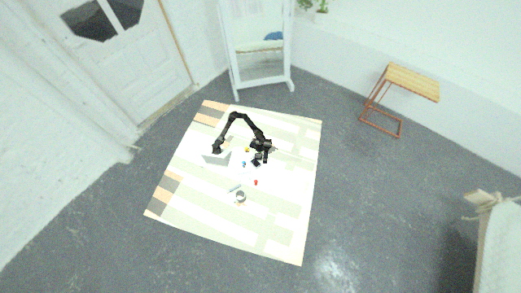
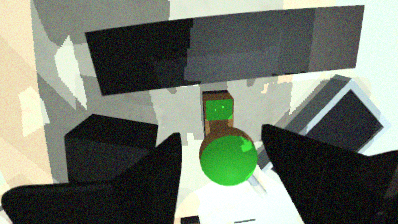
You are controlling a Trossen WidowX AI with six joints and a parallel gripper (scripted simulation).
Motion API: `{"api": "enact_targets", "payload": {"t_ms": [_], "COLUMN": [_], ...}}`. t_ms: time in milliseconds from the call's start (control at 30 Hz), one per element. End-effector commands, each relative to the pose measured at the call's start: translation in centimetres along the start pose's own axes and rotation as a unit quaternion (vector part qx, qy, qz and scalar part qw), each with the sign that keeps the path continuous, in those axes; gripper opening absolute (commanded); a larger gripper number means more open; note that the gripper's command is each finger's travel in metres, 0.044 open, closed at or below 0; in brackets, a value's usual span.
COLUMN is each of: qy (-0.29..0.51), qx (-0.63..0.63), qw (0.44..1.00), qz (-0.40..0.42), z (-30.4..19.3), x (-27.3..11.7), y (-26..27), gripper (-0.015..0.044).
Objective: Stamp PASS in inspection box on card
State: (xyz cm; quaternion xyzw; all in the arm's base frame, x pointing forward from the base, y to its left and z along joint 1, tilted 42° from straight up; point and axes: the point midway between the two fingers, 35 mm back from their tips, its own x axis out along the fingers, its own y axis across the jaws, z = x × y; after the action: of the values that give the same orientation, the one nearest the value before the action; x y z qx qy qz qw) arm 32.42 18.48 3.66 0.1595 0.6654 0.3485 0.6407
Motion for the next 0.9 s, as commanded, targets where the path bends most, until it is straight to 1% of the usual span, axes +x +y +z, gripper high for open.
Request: {"api": "enact_targets", "payload": {"t_ms": [0, 100, 167, 200, 867], "qy": [-0.004, -0.002, -0.002, -0.002, -0.002], "qx": [-0.001, 0.000, 0.001, 0.001, 0.001], "qw": [1.000, 1.000, 1.000, 1.000, 1.000], "qz": [-0.003, -0.002, -0.001, 0.000, 0.000], "z": [0.6, 0.5, 0.2, 0.1, 0.1], "x": [-3.6, -8.9, -11.0, -11.3, -11.3], "y": [-0.2, -0.2, -0.1, -0.1, -0.1], "gripper": [0.0264, 0.0264, 0.0264, 0.0264, 0.0264]}}
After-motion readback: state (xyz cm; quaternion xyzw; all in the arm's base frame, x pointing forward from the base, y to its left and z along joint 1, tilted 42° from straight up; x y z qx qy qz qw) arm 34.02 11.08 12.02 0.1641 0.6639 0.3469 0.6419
